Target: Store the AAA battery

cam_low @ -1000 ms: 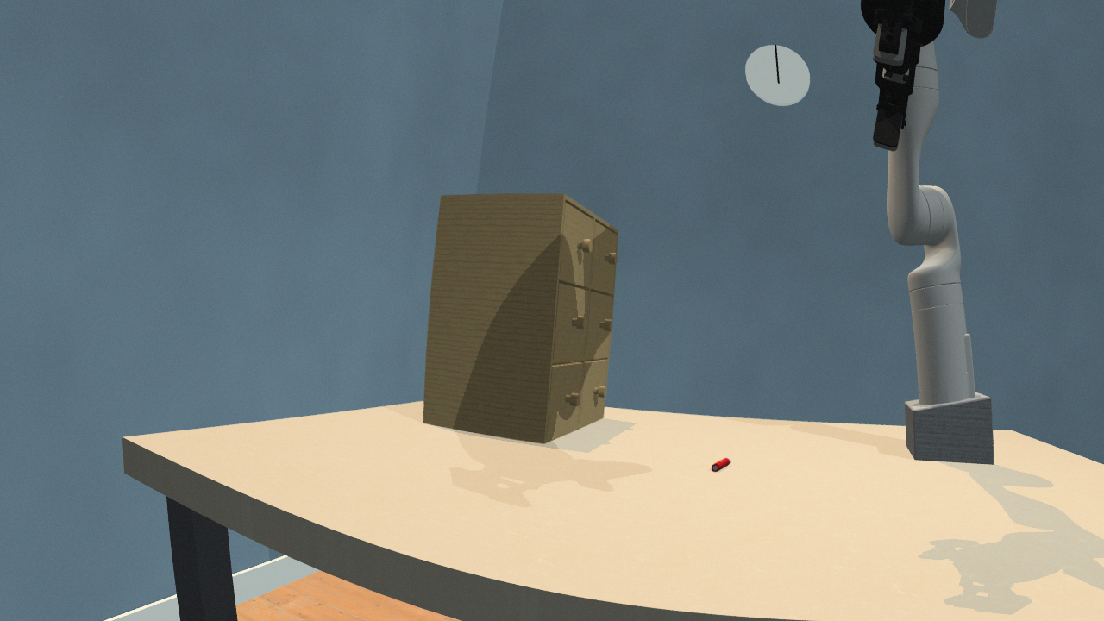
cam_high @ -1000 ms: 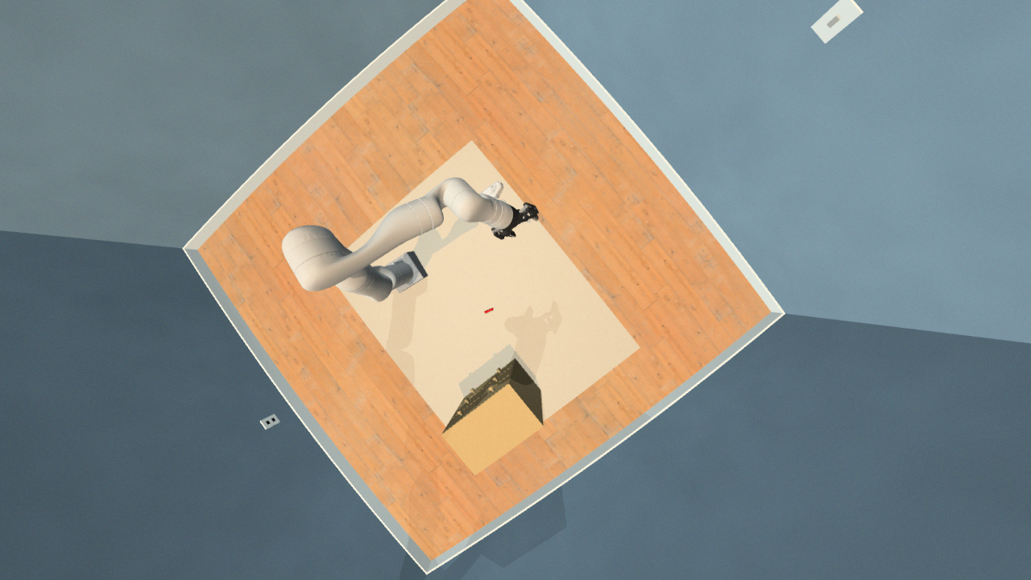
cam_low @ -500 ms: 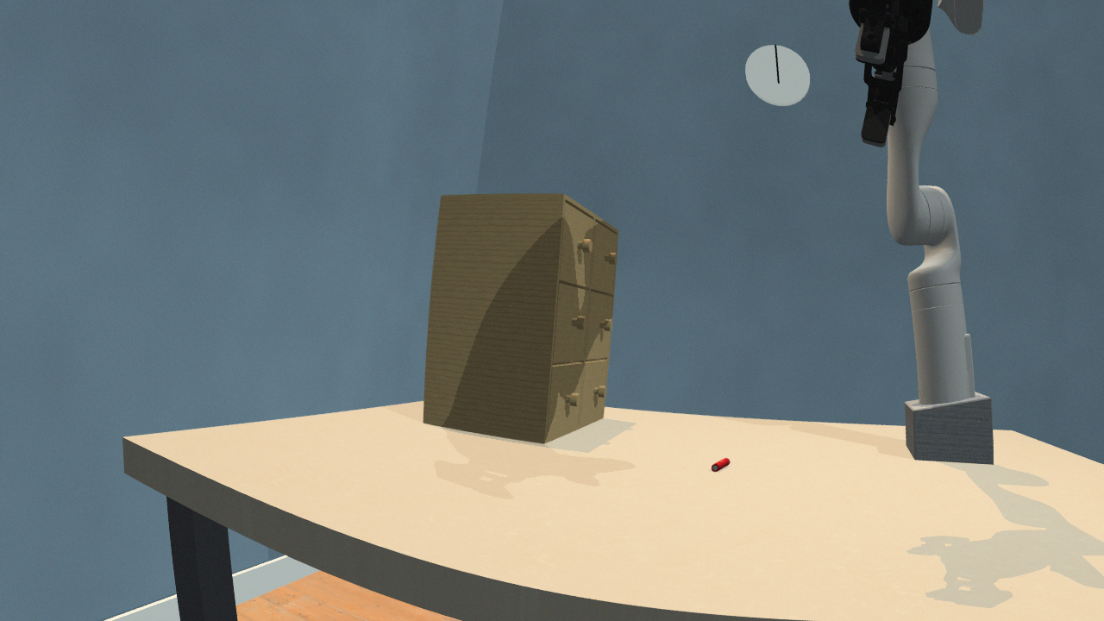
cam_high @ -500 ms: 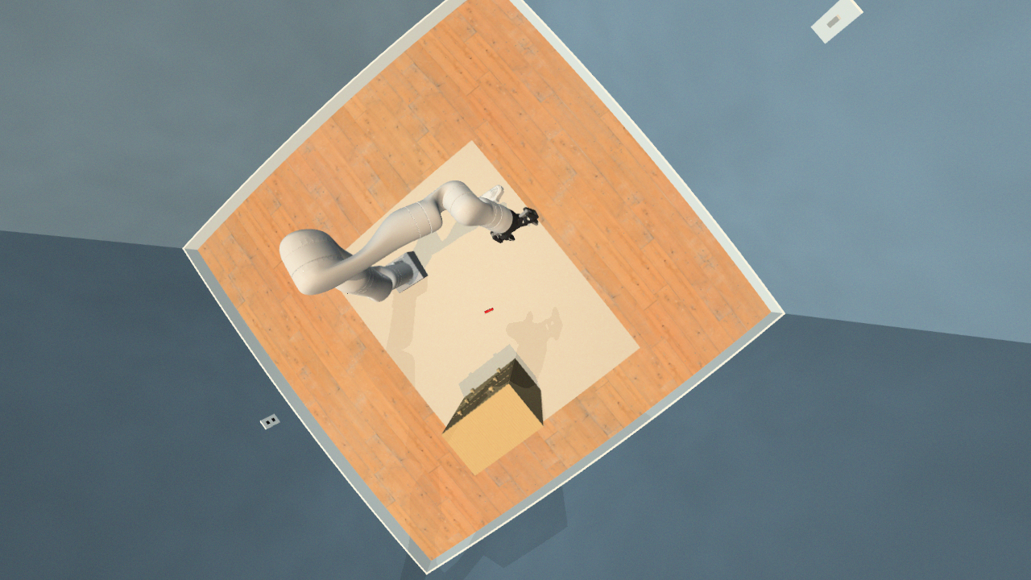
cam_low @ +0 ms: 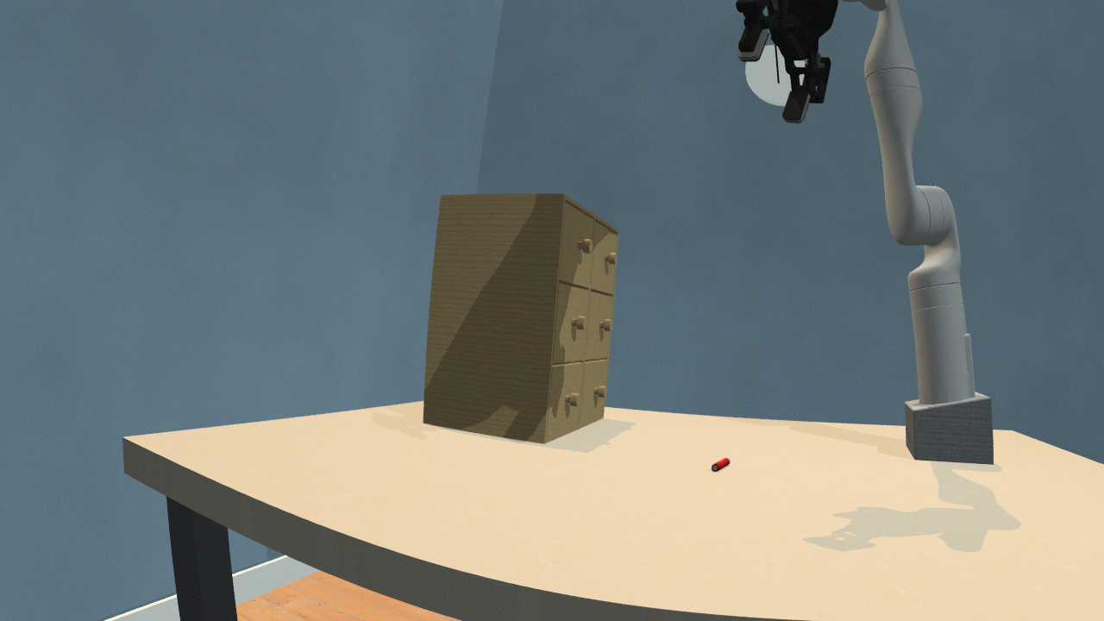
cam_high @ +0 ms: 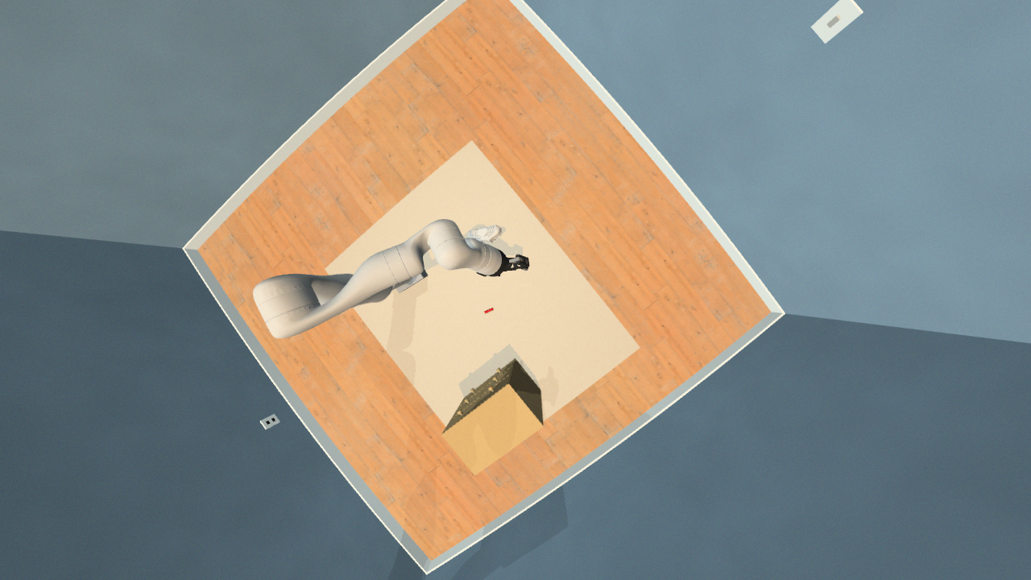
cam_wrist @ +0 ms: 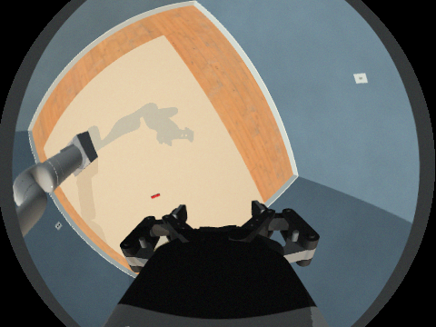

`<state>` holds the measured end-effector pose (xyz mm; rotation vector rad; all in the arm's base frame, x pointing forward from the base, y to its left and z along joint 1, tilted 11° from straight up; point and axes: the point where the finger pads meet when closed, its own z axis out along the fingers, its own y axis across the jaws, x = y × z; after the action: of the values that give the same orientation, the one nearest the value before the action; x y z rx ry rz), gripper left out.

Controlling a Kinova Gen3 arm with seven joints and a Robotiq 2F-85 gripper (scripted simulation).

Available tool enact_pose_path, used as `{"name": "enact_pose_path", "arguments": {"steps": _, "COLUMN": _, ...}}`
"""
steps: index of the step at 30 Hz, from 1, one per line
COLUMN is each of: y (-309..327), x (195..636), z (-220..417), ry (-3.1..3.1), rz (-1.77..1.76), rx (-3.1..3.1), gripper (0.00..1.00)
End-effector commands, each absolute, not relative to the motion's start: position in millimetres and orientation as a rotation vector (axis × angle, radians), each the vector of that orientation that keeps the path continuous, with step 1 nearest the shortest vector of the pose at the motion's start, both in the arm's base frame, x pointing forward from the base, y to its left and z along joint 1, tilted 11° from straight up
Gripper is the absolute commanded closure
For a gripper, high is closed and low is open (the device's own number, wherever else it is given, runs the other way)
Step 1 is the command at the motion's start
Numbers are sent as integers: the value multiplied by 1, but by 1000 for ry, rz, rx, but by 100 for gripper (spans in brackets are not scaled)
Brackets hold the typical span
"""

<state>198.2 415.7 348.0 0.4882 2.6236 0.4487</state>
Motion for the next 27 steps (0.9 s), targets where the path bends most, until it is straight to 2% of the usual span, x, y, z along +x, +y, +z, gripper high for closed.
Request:
{"name": "enact_pose_path", "arguments": {"steps": 1, "y": 367, "x": 223, "z": 381, "ry": 2608, "rz": 468, "rx": 661, "gripper": 0}}
{"name": "enact_pose_path", "arguments": {"steps": 6, "y": 312, "x": 249, "z": 401, "ry": 2576, "rz": 452, "rx": 854, "gripper": 0}}
{"name": "enact_pose_path", "arguments": {"steps": 9, "y": 313, "x": 249, "z": 401, "ry": 2575, "rz": 453, "rx": 855, "gripper": 0}}
{"name": "enact_pose_path", "arguments": {"steps": 12, "y": 251, "x": 270, "z": 411, "ry": 2536, "rz": 419, "rx": 1052, "gripper": 0}}
{"name": "enact_pose_path", "arguments": {"steps": 15, "y": 233, "x": 273, "z": 415, "ry": 2537, "rz": 411, "rx": 1106, "gripper": 0}}
{"name": "enact_pose_path", "arguments": {"steps": 17, "y": 190, "x": 286, "z": 418, "ry": 2487, "rz": 389, "rx": 1249, "gripper": 0}}
{"name": "enact_pose_path", "arguments": {"steps": 27, "y": 95, "x": 298, "z": 416, "ry": 2397, "rz": 330, "rx": 1545, "gripper": 0}}
